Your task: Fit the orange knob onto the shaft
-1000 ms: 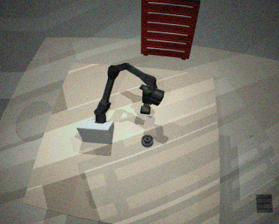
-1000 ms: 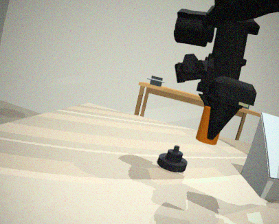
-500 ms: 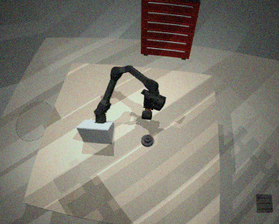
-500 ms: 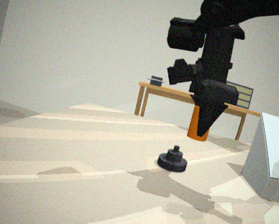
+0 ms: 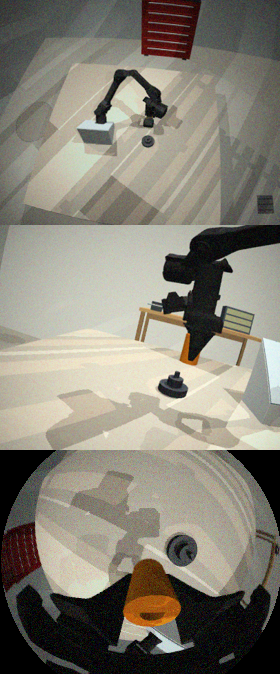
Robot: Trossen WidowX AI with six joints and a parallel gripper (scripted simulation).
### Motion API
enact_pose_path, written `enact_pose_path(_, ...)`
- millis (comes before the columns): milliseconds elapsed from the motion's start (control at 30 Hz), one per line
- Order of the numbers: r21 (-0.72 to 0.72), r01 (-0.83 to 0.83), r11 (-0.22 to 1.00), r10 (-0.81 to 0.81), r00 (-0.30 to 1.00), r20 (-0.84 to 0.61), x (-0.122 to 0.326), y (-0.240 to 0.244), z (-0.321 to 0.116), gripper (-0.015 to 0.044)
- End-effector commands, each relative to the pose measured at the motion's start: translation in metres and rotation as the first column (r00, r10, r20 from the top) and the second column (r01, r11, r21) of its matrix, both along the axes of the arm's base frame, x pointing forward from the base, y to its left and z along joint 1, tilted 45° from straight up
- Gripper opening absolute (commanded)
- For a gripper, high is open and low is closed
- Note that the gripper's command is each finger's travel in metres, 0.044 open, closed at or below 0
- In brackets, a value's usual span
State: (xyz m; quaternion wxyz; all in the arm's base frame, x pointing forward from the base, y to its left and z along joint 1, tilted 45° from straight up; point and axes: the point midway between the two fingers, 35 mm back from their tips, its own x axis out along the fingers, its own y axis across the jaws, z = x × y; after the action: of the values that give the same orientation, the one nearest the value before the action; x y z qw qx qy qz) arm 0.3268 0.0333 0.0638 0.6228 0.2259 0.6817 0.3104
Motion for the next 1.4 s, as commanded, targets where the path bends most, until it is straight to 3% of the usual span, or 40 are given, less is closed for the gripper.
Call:
enact_pose_path(0, -0.004, 0.001, 1.0, -0.001, 1.0, 0.006, 0.003, -0.009, -0.012, 0.0)
enact_pose_path(900, -0.001, 0.0, 1.0, 0.0, 1.0, 0.007, 0.009, -0.046, -0.089, 0.0)
enact_pose_path(1367, 0.0, 0.0, 1.0, 0.0, 1.0, 0.007, 0.006, -0.028, -0.108, 0.0)
